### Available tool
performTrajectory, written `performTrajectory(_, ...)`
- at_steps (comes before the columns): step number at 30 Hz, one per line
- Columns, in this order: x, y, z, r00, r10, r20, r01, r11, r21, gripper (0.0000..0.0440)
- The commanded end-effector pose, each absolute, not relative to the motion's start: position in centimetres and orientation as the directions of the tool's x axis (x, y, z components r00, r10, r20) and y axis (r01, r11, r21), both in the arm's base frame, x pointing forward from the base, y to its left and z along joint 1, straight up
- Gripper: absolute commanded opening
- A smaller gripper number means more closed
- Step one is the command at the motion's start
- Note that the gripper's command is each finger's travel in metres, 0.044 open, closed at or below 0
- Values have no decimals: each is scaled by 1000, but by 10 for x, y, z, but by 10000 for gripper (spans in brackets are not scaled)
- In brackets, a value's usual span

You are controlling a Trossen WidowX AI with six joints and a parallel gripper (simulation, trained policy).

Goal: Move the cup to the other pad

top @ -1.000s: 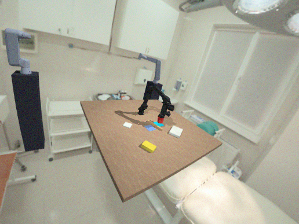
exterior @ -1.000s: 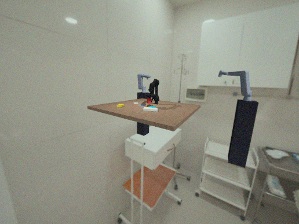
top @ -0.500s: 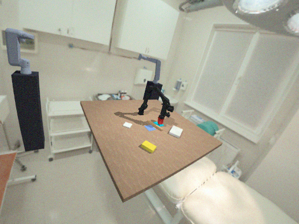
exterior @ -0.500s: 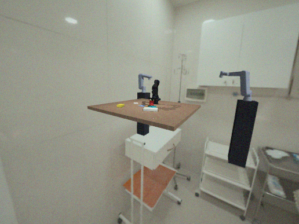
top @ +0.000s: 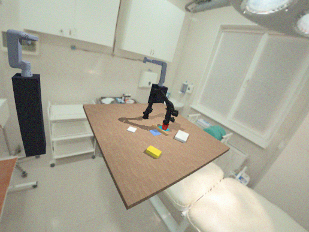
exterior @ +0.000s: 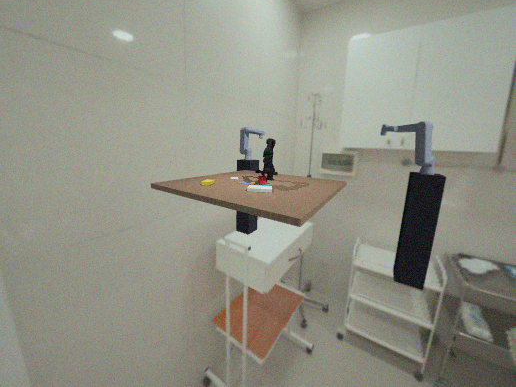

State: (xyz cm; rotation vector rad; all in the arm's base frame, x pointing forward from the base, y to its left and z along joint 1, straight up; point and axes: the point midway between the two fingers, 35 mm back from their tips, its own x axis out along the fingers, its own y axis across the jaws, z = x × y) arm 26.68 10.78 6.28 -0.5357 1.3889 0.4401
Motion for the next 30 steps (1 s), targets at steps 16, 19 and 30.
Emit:
performTrajectory(16,262,110,92,228,84,-970,-576,815,-65,168)
performTrajectory(19,260,110,97,242,98,-965,-574,816,-61,184)
performTrajectory(30,257,109,124,308,145,-940,-562,825,-57,242)
